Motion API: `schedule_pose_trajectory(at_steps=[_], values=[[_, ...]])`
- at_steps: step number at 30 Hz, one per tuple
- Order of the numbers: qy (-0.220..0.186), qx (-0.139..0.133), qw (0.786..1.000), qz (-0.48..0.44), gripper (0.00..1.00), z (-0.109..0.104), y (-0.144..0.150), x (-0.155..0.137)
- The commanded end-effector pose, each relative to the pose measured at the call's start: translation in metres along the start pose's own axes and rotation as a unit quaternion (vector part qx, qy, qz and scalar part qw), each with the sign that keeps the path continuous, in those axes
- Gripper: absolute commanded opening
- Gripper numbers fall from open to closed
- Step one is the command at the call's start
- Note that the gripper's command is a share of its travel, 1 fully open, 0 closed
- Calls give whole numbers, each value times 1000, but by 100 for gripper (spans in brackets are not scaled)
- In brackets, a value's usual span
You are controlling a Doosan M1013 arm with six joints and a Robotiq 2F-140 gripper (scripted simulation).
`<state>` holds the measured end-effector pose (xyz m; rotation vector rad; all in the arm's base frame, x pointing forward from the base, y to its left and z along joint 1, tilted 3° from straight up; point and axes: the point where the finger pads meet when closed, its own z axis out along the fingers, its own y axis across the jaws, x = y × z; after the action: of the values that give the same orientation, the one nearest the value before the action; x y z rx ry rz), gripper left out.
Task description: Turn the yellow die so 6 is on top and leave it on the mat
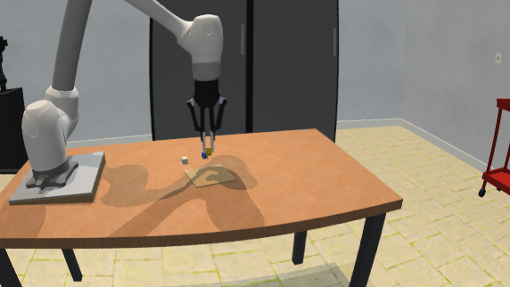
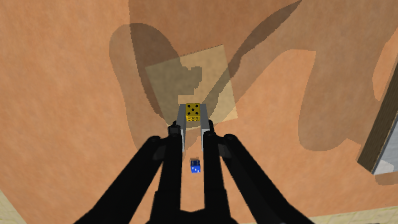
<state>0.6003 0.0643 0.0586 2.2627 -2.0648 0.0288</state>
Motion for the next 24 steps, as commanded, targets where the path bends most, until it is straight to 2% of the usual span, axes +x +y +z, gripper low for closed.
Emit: schedule_pose_trajectory(at_steps=[1,6,10,14,22,24], values=[[-18,-3,1000,-2,9,0,1,4],[-34,-6,999,-2,9,1,2,4],[-93,-10,996,-2,9,3,4,6],[-145,-3,989,-2,9,1,1,8],[-155,-4,988,-2,9,2,1,13],[-175,-8,985,-2,9,4,3,13]])
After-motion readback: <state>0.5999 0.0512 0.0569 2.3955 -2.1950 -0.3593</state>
